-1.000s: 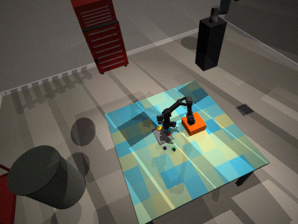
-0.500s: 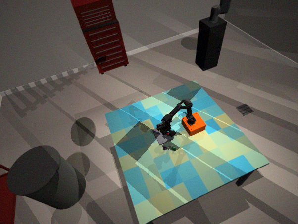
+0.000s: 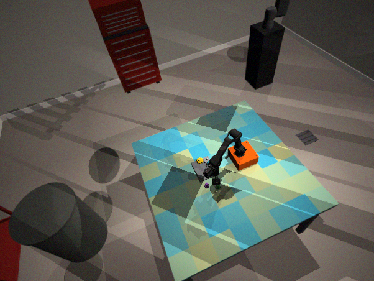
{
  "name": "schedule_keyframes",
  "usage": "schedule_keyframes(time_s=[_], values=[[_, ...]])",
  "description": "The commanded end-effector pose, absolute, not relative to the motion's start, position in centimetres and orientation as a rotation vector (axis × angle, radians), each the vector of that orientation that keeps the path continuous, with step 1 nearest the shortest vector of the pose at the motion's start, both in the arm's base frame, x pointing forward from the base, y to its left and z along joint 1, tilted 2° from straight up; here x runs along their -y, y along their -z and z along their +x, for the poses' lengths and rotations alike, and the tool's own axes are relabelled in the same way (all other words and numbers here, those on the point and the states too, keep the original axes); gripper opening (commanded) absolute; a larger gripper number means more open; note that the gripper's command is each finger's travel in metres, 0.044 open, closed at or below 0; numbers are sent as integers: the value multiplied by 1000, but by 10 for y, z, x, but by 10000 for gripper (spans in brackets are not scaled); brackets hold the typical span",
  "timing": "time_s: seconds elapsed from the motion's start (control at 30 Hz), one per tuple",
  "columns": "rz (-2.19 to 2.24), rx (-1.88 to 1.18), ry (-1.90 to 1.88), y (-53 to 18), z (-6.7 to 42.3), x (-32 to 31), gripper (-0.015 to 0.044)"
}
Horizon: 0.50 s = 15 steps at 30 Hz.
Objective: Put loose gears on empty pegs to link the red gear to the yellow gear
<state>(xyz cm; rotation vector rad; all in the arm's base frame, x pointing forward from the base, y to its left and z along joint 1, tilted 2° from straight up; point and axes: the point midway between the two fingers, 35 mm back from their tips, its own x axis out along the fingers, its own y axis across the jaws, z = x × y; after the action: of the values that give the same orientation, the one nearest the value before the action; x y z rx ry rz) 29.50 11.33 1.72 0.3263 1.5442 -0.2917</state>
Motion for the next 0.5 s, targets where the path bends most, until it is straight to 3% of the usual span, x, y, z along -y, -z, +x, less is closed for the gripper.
schedule_keyframes(time_s=[0.0,0.47], values=[[534,-1511,471,-21,292,-159,440],[534,-1511,471,2,293,-160,440]])
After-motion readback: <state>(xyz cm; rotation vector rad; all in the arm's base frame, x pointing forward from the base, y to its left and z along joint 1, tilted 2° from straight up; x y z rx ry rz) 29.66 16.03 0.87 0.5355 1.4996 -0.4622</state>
